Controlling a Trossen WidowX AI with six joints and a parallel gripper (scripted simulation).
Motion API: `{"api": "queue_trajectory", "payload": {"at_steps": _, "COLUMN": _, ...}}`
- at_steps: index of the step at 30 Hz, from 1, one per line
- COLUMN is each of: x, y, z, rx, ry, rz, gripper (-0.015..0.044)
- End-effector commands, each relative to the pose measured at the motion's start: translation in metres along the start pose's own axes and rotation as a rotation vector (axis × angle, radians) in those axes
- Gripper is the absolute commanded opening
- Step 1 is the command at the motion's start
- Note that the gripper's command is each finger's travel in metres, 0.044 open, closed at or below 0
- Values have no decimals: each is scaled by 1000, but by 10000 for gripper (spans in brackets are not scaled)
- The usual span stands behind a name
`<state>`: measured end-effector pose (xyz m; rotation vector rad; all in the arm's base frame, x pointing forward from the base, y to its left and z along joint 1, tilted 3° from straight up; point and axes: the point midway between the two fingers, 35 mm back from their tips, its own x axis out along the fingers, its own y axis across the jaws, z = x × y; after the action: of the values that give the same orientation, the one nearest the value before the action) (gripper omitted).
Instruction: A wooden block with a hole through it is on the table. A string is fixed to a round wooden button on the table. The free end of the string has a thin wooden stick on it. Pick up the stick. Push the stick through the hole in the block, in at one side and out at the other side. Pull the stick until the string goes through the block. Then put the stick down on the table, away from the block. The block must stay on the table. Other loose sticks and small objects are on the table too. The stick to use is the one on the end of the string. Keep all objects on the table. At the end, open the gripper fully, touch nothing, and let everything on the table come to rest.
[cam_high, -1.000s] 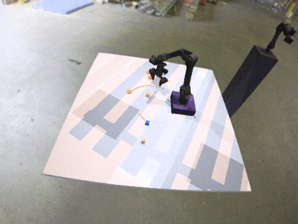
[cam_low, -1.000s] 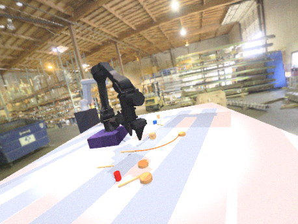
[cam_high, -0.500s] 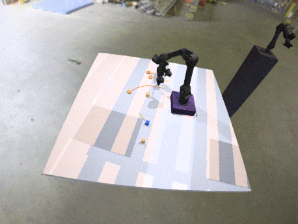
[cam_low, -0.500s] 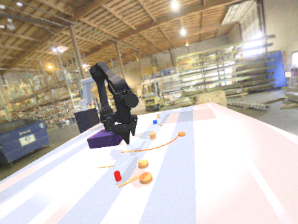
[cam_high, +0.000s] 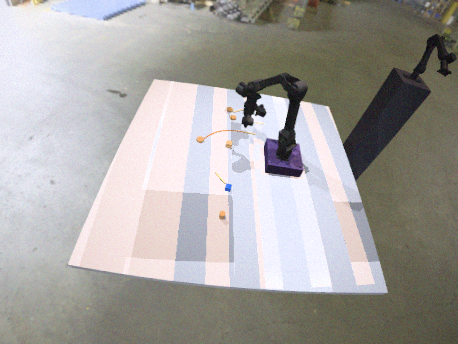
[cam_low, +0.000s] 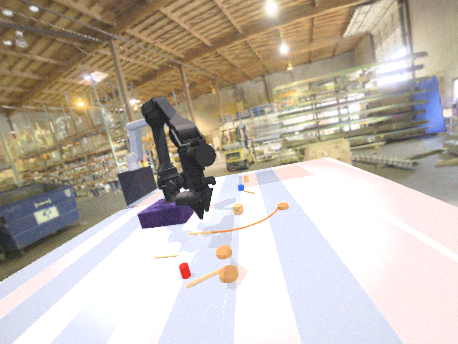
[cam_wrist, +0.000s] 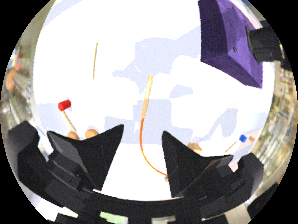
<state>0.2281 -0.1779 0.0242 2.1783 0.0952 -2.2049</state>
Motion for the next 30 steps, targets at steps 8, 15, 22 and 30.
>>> {"api": "queue_trajectory", "payload": {"at_steps": 8, "x": 0, "y": 1, "z": 0, "rx": 5, "ry": -1, "rz": 5, "gripper": 124}}
{"api": "queue_trajectory", "payload": {"at_steps": 15, "x": 1, "y": 1, "z": 0, "rx": 5, "ry": -1, "rz": 5, "gripper": 124}}
{"api": "queue_trajectory", "payload": {"at_steps": 22, "x": 12, "y": 2, "z": 0, "rx": 5, "ry": -1, "rz": 5, "gripper": 124}}
{"api": "queue_trajectory", "payload": {"at_steps": 30, "x": 25, "y": 2, "z": -1, "rx": 5, "ry": -1, "rz": 5, "gripper": 124}}
